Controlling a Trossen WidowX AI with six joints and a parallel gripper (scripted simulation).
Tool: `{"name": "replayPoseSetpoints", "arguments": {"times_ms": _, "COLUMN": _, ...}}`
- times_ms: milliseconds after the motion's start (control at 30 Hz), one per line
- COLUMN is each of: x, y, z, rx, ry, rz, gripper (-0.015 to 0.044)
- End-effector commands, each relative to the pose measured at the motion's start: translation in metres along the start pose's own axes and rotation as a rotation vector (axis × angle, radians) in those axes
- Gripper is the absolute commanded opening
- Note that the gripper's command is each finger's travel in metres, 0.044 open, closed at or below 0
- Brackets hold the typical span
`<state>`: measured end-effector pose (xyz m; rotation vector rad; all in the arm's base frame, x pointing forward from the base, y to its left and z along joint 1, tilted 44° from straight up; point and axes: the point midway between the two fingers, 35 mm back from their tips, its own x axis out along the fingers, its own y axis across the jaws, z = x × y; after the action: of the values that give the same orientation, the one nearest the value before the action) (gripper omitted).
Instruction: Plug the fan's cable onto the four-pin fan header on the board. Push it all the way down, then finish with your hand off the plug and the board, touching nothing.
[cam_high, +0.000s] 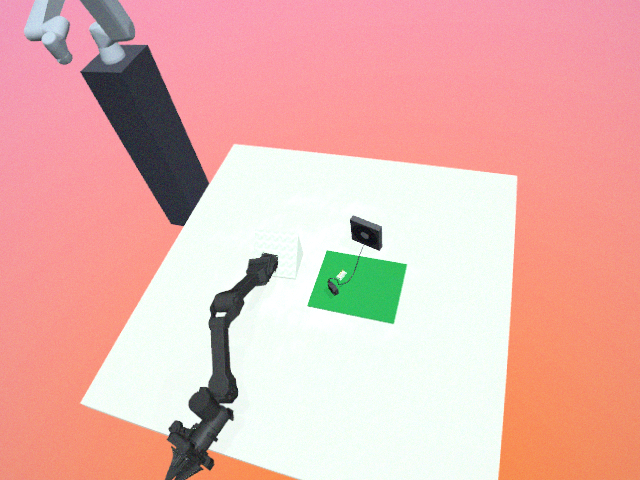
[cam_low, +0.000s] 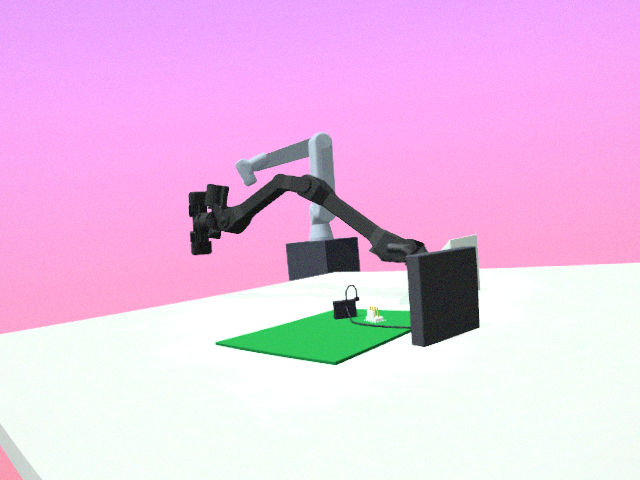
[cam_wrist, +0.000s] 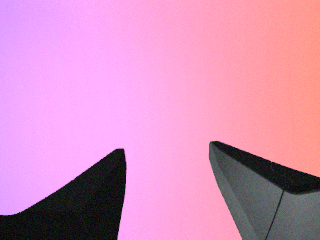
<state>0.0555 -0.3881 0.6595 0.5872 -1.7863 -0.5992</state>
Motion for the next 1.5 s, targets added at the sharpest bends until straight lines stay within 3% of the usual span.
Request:
{"name": "replayPoseSetpoints", "arguments": {"times_ms": 0, "x": 0.000, "y": 0.000, "z": 0.000, "rx": 0.000, "ry": 0.000, "rz": 0.000, "gripper": 0.0234}}
{"name": "replayPoseSetpoints", "arguments": {"times_ms": 133, "x": -0.001, "y": -0.002, "z": -0.002, "rx": -0.007, "ry": 0.003, "rz": -0.008, "gripper": 0.0339}}
{"name": "replayPoseSetpoints", "arguments": {"times_ms": 267, "x": -0.023, "y": -0.040, "z": -0.040, "rx": -0.159, "ry": 0.087, "rz": -0.154, "gripper": 0.0440}}
{"name": "replayPoseSetpoints", "arguments": {"times_ms": 567, "x": -0.119, "y": -0.119, "z": -0.137, "rx": -0.597, "ry": 0.444, "rz": -0.429, "gripper": 0.0440}}
{"name": "replayPoseSetpoints", "arguments": {"times_ms": 833, "x": -0.233, "y": -0.156, "z": -0.199, "rx": -0.995, "ry": 0.861, "rz": -0.493, "gripper": 0.0440}}
{"name": "replayPoseSetpoints", "arguments": {"times_ms": 1167, "x": -0.380, "y": -0.165, "z": -0.232, "rx": -1.462, "ry": 1.410, "rz": -0.319, "gripper": 0.0440}}
{"name": "replayPoseSetpoints", "arguments": {"times_ms": 1467, "x": -0.513, "y": -0.150, "z": -0.221, "rx": -1.861, "ry": 1.913, "rz": 0.142, "gripper": 0.0440}}
